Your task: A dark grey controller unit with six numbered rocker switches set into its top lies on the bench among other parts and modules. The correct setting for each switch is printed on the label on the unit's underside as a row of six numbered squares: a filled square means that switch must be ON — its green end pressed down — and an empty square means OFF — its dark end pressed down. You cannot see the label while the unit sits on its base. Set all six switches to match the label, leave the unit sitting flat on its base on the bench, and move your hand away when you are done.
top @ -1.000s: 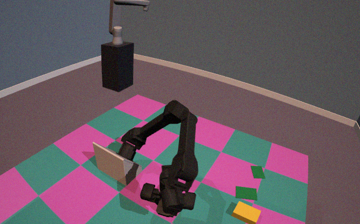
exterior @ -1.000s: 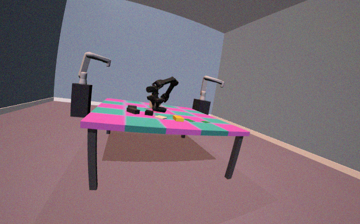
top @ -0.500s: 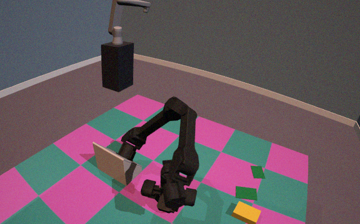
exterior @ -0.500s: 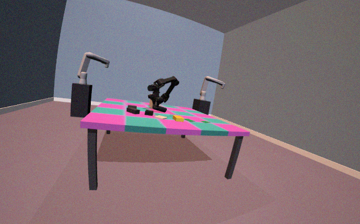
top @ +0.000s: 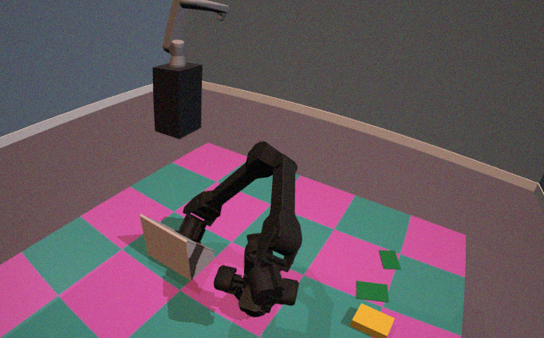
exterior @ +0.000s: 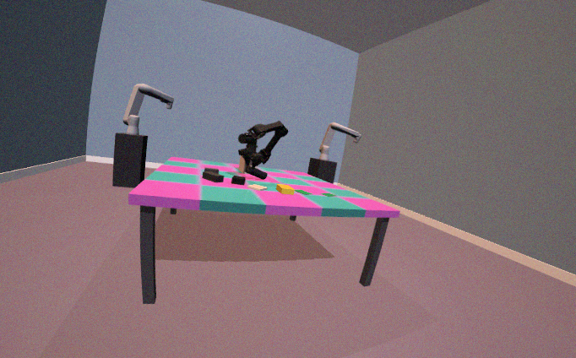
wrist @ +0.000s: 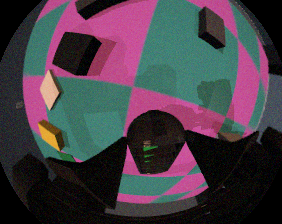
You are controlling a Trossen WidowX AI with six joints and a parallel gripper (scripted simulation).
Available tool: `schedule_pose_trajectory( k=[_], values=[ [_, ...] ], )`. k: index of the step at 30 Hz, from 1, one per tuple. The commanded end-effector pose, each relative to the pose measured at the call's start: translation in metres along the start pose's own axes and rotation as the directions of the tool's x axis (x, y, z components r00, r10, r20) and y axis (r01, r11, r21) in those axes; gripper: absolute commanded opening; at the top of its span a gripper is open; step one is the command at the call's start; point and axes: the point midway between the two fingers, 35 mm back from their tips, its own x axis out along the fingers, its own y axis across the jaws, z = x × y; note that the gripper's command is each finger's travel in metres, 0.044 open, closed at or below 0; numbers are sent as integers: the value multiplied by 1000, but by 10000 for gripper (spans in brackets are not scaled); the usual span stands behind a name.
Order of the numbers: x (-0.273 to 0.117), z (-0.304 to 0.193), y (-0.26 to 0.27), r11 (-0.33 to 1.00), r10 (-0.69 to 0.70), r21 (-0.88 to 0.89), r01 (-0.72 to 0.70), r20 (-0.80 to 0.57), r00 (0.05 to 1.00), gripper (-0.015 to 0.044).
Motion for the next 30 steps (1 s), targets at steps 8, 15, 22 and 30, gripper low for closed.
schedule_pose_trajectory(
  k=[8,15,22,30],
  values=[
    [-7,-9,-1,1000,0,9,0,22,1000,336],
    [-11,-13,-1,1000,0,9,0,37,999,336],
    [-15,-18,-1,1000,-1,9,0,52,999,336],
    [-19,-23,-1,1000,-1,9,0,69,998,336]
  ],
)
